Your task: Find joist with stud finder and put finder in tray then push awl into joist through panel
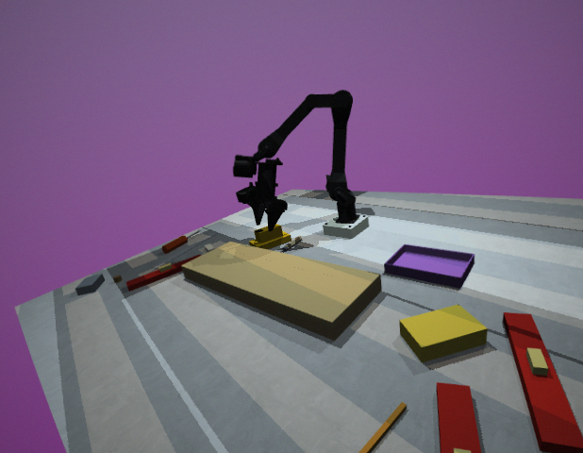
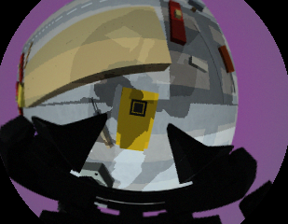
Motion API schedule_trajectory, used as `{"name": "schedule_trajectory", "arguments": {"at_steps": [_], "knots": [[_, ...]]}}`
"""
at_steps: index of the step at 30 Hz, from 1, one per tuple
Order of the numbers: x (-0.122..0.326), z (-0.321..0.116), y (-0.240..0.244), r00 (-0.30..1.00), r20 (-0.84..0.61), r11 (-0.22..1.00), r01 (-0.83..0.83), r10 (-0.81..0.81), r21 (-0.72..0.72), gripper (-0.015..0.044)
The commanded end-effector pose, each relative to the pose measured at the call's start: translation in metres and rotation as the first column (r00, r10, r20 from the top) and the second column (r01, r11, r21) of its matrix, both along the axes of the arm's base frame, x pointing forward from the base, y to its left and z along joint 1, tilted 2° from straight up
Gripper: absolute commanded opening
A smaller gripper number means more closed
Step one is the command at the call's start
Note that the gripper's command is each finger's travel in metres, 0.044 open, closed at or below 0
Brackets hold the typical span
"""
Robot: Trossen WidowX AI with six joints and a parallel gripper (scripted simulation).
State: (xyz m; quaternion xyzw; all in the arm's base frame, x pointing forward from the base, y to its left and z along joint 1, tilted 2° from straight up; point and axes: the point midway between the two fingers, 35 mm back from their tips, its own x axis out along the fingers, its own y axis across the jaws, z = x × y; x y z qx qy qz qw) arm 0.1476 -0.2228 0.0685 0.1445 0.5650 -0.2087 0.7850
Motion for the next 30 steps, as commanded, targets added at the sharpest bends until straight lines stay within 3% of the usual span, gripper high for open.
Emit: {"name": "schedule_trajectory", "arguments": {"at_steps": [1, 20, 23, 30], "knots": [[0.000, -0.008, 0.002, 1.000, 0.002, 1.000, 0.003, -0.003, 0.009, 0.0440], [0.001, -0.036, 0.002, 1.000, 0.003, 1.000, 0.003, -0.003, 0.008, 0.0440], [0.001, -0.036, 0.002, 1.000, 0.003, 1.000, 0.003, -0.003, 0.008, 0.0361], [0.001, -0.036, 0.002, 1.000, 0.003, 1.000, 0.003, -0.003, 0.008, 0.0315]]}}
